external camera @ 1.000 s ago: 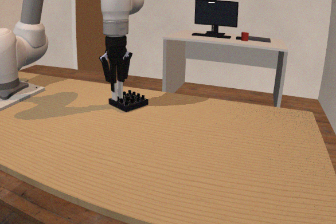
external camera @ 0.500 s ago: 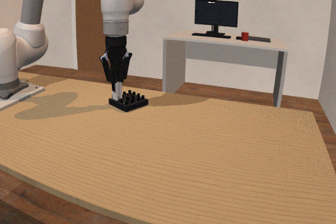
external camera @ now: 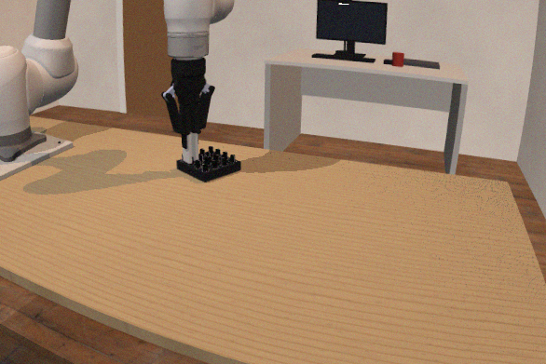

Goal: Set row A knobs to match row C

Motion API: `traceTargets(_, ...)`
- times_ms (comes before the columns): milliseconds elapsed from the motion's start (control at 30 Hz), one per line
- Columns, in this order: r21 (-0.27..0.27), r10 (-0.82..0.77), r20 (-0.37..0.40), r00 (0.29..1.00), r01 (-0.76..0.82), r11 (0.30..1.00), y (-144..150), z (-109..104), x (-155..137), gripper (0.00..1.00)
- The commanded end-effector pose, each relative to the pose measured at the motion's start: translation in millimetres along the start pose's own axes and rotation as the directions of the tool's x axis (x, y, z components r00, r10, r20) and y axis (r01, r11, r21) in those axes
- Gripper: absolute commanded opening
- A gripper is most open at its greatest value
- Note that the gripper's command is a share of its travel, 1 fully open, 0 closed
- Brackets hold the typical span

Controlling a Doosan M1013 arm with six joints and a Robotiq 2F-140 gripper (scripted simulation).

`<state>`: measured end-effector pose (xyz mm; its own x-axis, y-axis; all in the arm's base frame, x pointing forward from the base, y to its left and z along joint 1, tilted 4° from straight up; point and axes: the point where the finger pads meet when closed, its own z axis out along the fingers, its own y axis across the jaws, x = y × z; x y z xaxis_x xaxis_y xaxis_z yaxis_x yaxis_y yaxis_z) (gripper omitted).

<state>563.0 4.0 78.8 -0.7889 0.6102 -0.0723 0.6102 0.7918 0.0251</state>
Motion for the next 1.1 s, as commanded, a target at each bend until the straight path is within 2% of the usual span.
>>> traceTargets(0, 0.0, 0.0, 0.0, 1.0, 0.0, 1.0, 0.0, -0.1, 0.0, 0.05)
traceTargets(1067, 0.0, -0.05, 0.0, 0.999, 0.05, 0.999, 0.0, -0.1, 0.0, 0.05)
